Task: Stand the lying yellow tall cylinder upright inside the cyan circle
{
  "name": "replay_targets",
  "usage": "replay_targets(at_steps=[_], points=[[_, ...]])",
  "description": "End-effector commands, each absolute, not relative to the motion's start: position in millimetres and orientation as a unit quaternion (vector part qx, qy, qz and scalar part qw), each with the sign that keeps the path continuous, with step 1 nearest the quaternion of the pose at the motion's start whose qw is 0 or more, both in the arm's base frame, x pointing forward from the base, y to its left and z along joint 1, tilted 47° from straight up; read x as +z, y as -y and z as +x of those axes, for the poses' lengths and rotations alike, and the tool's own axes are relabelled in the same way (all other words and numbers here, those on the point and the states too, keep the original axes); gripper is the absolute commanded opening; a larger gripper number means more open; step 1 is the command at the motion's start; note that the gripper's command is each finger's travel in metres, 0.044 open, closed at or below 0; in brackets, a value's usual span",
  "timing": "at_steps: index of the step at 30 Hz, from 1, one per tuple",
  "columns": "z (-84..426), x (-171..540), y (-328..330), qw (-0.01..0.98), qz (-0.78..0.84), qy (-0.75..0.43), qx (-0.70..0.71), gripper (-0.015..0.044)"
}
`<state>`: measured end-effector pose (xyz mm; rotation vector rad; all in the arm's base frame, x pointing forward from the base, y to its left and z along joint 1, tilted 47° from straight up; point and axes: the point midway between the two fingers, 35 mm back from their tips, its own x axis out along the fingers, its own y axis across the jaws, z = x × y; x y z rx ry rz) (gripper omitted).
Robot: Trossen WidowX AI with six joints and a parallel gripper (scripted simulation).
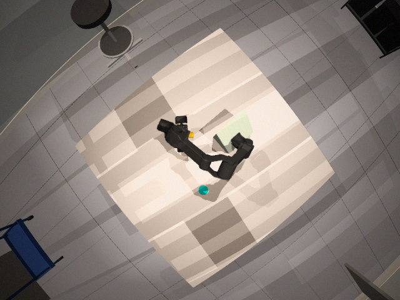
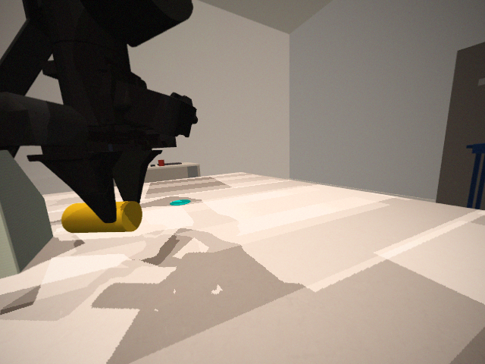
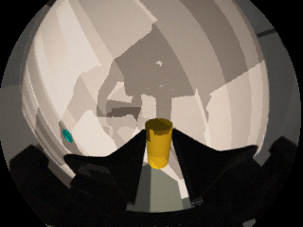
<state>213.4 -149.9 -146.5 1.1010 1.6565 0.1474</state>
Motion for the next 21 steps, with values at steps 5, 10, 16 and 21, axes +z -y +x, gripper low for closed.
replay_targets(at_steps=[5, 10, 16, 21], points=[[213, -132, 165, 0.548, 0.457, -0.698, 0.064, 0.0105], [212, -124, 171, 0.547, 0.455, -0.699, 0.066, 0.0105], [210, -115, 178, 0.546, 0.454, -0.701, 0.068, 0.0105], [215, -110, 177, 0.548, 0.452, -0.701, 0.068, 0.0105]])
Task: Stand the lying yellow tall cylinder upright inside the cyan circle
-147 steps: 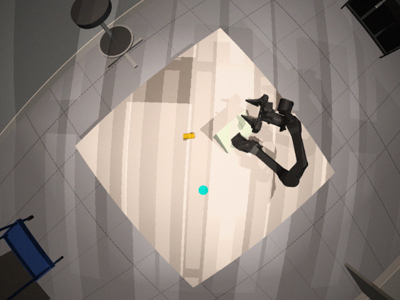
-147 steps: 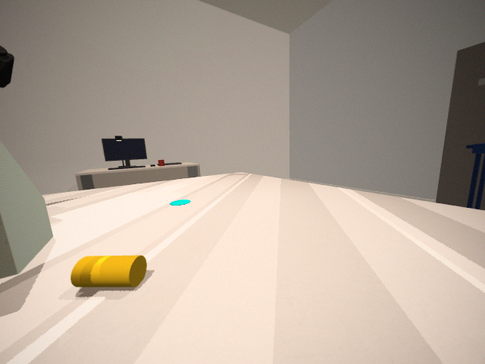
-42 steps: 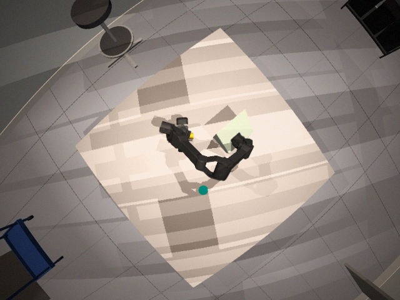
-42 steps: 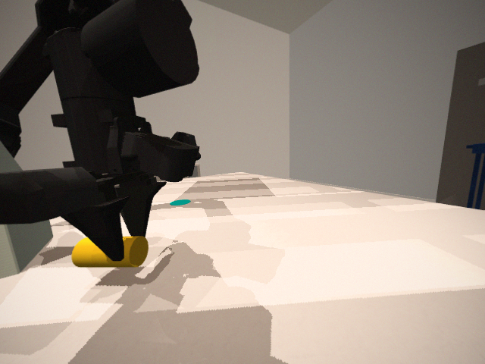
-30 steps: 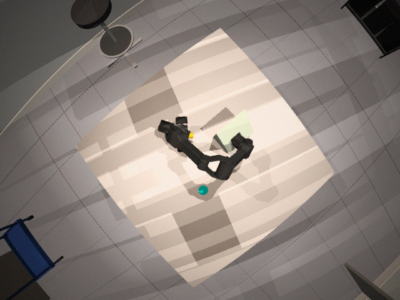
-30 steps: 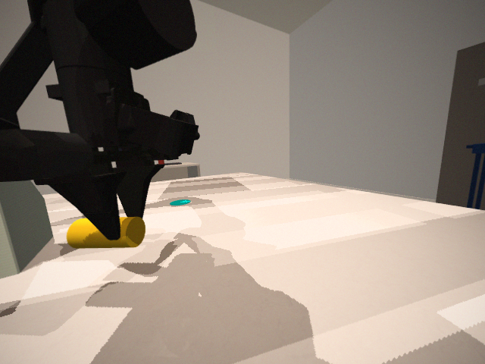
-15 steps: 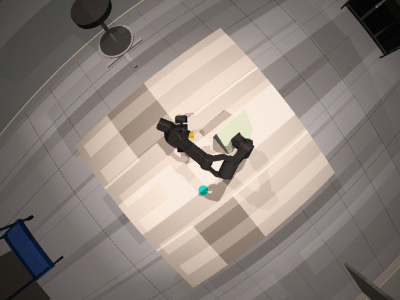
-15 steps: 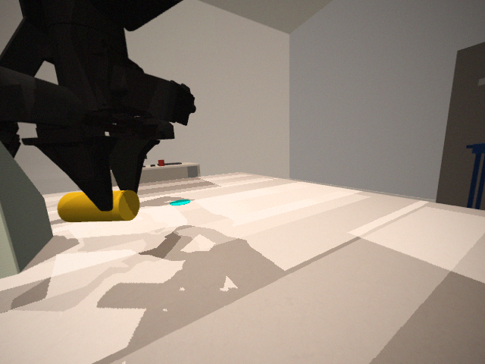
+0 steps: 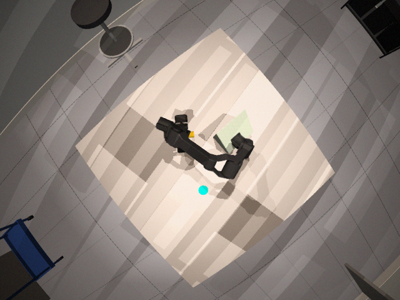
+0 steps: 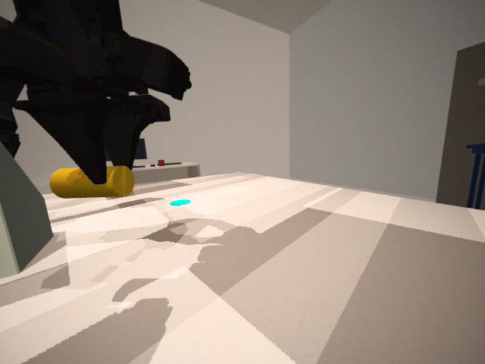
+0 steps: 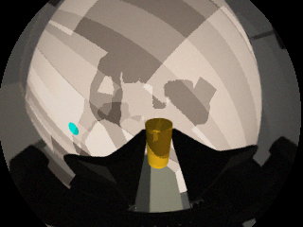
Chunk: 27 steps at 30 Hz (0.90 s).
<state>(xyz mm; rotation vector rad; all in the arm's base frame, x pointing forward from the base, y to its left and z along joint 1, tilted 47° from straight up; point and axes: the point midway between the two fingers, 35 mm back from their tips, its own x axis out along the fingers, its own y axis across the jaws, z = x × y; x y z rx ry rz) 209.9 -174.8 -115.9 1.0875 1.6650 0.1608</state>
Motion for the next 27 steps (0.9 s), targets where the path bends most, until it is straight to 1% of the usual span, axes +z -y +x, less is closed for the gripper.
replay_targets(at_steps=[1, 27], points=[[217, -108, 176, 0.548, 0.451, -0.701, 0.067, 0.0105], [268, -59, 151, 0.563, 0.435, -0.700, 0.066, 0.0105]])
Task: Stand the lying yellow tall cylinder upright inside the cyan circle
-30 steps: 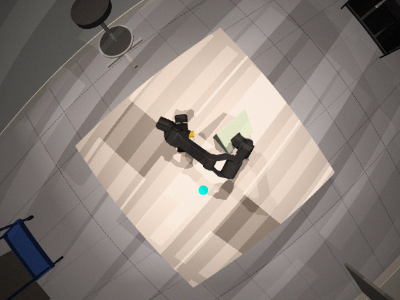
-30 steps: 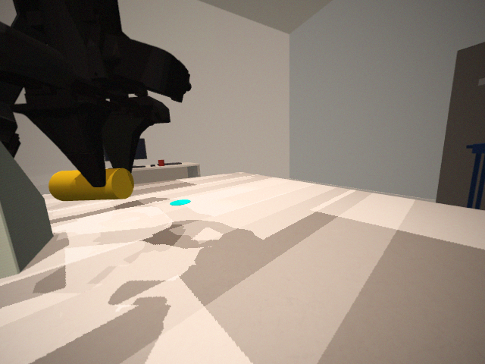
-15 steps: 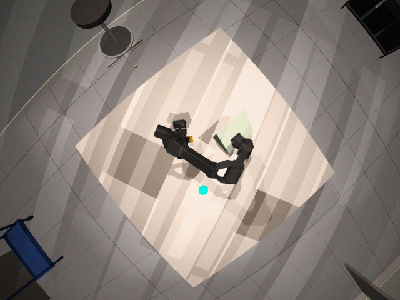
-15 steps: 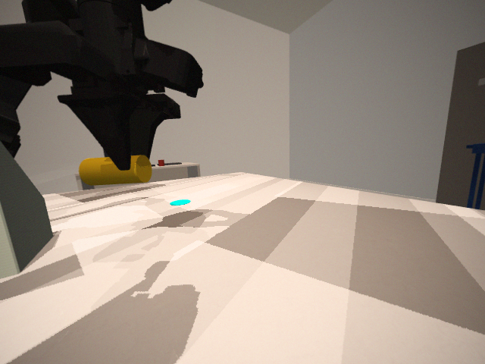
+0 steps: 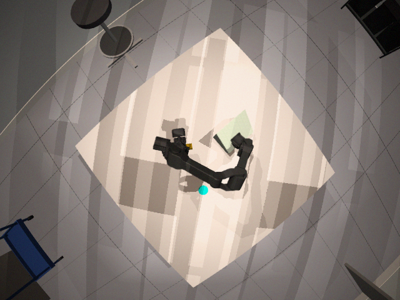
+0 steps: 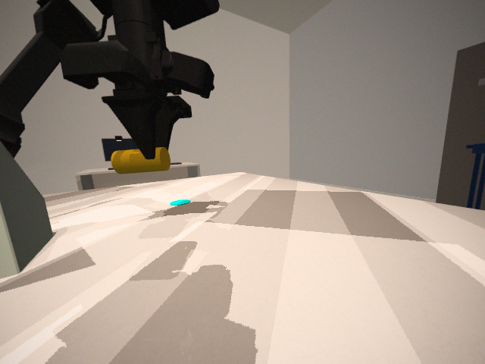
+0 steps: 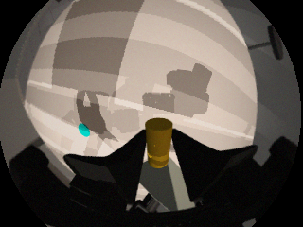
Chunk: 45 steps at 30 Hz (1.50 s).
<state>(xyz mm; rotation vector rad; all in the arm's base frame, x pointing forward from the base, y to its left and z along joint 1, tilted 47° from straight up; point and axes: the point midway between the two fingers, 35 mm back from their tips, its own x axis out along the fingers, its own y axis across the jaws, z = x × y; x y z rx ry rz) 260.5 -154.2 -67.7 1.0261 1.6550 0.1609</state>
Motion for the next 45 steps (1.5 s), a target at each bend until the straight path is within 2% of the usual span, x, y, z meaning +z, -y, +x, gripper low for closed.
replay_targets(at_steps=[1, 45], points=[[269, -57, 150, 0.564, 0.434, -0.700, 0.066, 0.0105], [329, 34, 72, 0.583, 0.415, -0.693, 0.089, 0.0105]])
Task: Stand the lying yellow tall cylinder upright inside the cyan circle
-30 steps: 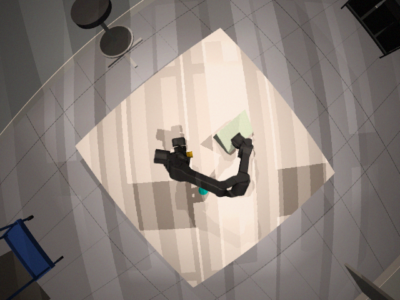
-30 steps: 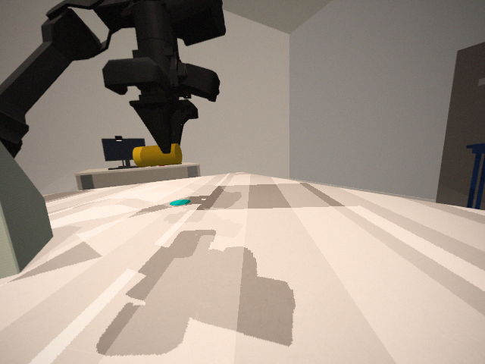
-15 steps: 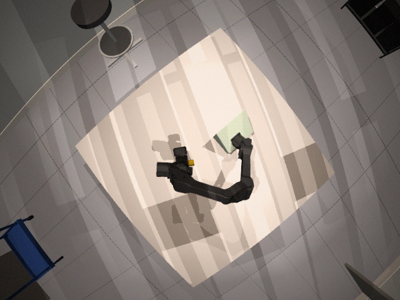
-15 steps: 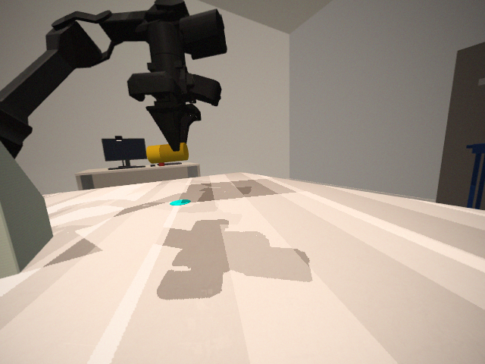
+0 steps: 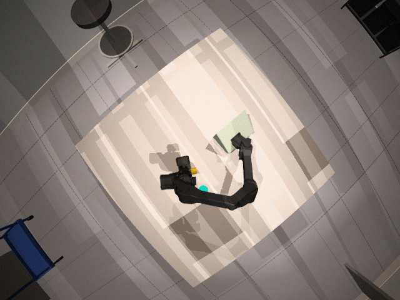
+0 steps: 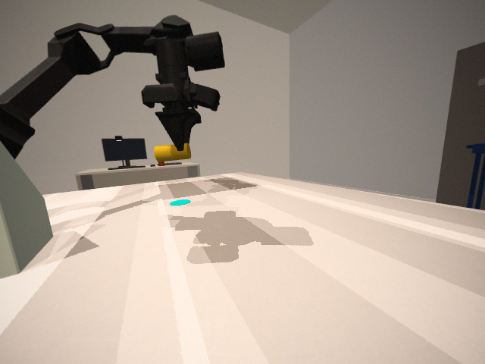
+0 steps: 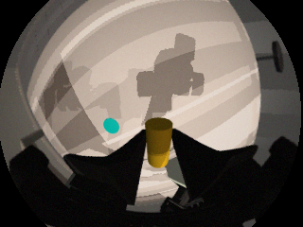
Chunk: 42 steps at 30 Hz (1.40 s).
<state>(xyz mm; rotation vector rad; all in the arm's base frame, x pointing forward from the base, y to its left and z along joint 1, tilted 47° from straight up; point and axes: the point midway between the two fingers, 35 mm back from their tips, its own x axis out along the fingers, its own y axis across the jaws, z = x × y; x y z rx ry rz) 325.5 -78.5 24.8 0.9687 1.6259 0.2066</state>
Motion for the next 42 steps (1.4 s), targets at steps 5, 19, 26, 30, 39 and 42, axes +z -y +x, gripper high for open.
replay_targets(at_steps=[5, 19, 26, 30, 39, 42], points=[[333, 45, 61, 0.584, 0.414, -0.692, 0.094, 0.0105], [341, 75, 29, 0.586, 0.410, -0.690, 0.108, 0.0105], [342, 91, 13, 0.586, 0.409, -0.690, 0.116, 0.0105], [343, 100, 3, 0.586, 0.408, -0.689, 0.121, 0.0105], [342, 119, -18, 0.585, 0.406, -0.689, 0.133, 0.0105], [341, 126, -26, 0.585, 0.406, -0.689, 0.137, 0.0105]])
